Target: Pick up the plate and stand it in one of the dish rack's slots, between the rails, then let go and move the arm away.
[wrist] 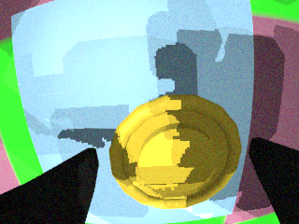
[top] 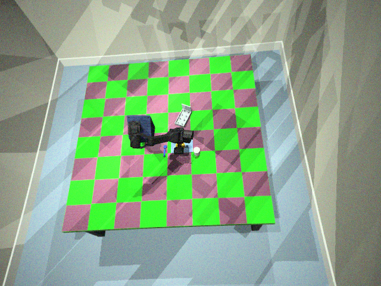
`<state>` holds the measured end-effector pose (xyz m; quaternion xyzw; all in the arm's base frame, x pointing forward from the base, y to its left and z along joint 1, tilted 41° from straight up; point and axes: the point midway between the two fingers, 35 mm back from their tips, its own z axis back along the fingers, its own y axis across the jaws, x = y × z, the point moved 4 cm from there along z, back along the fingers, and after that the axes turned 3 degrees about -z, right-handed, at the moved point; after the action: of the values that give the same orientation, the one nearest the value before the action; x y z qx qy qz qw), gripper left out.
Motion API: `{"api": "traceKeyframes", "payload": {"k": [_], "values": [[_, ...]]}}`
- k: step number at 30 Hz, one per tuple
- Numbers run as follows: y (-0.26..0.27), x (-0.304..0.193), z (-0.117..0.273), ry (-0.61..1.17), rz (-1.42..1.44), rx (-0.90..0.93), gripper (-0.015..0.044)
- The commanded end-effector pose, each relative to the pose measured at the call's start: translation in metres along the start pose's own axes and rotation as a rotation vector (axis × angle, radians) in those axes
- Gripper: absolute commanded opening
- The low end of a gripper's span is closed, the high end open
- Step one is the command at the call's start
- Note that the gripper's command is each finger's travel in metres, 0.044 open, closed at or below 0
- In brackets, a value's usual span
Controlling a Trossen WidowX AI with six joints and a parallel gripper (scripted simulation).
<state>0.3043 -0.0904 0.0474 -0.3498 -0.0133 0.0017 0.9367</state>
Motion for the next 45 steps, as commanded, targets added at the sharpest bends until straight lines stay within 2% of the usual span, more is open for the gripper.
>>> {"api": "traceKeyframes", "payload": {"k": [1, 2, 4, 10, 21, 24, 32, 45], "values": [[0.001, -0.002, -0.007, 0.007, 0.008, -0.005, 0.04], [0.001, -0.002, -0.007, 0.007, 0.008, -0.005, 0.04], [0.001, -0.002, -0.007, 0.007, 0.008, -0.005, 0.0362], [0.001, -0.002, -0.007, 0.007, 0.008, -0.005, 0.0362], [0.001, -0.002, -0.007, 0.007, 0.008, -0.005, 0.0288], [0.001, -0.001, -0.004, 0.006, 0.008, -0.003, 0.021], [0.005, 0.009, 0.038, 0.004, 0.008, 0.009, 0.0], [0.009, 0.015, 0.107, 0.006, 0.009, 0.014, 0.0]]}}
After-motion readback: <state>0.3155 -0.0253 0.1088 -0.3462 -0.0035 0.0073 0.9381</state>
